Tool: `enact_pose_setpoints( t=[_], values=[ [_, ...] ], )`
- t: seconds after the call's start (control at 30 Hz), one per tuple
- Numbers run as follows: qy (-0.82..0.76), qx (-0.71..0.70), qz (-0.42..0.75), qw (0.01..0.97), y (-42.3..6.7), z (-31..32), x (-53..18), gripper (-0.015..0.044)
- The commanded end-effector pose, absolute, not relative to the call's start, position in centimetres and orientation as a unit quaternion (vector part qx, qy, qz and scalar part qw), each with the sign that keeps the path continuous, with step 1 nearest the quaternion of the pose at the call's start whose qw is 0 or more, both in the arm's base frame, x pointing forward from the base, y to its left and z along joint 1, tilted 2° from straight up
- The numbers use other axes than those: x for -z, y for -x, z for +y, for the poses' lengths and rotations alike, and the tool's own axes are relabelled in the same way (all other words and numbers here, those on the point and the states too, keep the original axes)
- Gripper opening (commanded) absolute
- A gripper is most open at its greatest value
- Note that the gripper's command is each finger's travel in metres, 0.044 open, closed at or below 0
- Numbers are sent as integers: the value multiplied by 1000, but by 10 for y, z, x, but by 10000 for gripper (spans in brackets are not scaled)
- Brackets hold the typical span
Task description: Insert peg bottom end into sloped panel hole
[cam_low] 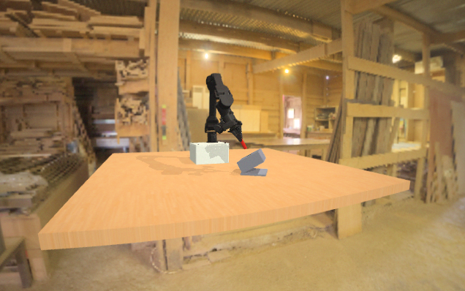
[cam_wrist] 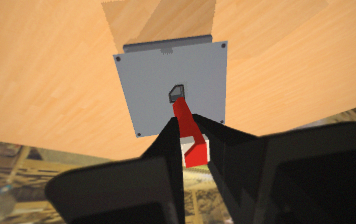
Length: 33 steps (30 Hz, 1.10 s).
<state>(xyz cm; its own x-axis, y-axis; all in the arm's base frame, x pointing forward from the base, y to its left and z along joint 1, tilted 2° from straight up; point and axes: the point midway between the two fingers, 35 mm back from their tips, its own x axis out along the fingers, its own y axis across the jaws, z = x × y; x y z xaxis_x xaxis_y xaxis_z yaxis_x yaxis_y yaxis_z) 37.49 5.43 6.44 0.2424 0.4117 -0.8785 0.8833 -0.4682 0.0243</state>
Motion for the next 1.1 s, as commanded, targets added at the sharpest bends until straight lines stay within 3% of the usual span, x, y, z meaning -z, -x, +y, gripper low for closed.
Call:
enact_pose_setpoints(
  t=[0.0, 1.07],
  values=[
    [-739, 436, 440, 267, -374, 56, -61, 0],
    [-740, 432, 441, 269, -381, 65, -43, 0]
  ],
)
